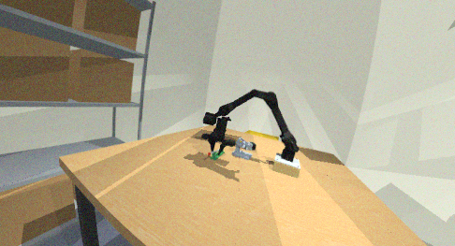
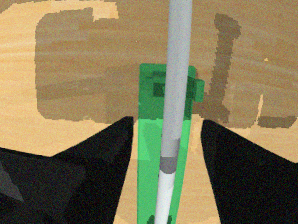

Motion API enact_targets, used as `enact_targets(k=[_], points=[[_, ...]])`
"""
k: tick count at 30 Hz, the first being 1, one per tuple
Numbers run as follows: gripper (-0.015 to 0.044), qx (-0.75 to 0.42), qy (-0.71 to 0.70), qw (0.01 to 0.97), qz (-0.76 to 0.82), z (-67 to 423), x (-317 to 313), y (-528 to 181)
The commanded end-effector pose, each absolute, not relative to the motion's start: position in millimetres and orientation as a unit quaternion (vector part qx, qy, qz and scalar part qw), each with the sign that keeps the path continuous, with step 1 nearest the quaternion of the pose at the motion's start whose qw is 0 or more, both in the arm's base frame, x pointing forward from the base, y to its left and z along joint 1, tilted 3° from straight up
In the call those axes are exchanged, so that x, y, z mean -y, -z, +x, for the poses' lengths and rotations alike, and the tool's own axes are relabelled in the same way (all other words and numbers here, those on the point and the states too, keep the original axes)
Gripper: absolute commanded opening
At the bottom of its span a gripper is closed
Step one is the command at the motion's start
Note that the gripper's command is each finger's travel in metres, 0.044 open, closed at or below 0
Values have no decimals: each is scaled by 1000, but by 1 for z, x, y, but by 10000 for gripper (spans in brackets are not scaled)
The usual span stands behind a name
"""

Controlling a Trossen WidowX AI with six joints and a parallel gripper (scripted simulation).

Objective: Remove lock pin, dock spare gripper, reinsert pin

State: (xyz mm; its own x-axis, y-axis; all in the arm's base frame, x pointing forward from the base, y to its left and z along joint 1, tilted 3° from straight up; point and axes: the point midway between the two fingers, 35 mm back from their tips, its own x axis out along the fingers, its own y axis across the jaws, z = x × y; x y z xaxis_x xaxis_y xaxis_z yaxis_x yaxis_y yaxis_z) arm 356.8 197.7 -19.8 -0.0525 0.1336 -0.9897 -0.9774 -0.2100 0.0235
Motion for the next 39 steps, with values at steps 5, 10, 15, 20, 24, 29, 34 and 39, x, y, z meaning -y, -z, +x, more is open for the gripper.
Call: enact_targets(k=[5,10,15,20,24,29,34,39], points=[[180,-420,-592,466,-506,357,-197,22],[180,-420,-592,466,-506,357,-197,22],[180,-420,-592,466,-506,357,-197,22],[180,-420,-592,466,-506,357,-197,22],[75,-420,-592,466,-506,357,-197,22],[3,-420,-592,466,-506,357,-197,22],[0,-420,-592,466,-506,357,-197,22],[0,-420,-592,467,-505,357,-197,16]])
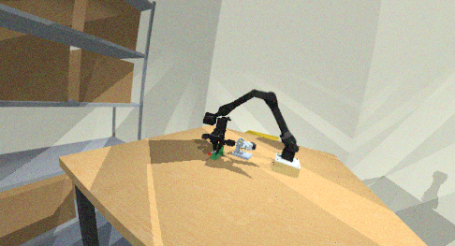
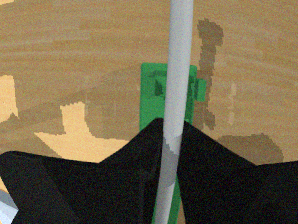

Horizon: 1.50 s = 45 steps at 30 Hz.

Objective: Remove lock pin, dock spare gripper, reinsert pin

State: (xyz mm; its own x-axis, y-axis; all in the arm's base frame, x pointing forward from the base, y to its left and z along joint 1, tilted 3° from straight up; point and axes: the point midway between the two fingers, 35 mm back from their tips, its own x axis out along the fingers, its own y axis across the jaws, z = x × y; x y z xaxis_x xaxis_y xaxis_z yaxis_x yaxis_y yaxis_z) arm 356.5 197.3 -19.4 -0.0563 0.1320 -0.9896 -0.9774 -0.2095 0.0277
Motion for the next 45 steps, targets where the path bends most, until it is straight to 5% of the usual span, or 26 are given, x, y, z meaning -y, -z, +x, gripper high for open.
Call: enact_targets(k=[1,45], points=[[0,-419,-592,468,-504,357,-197,14],[0,-429,-596,458,-501,370,-140,-22]])
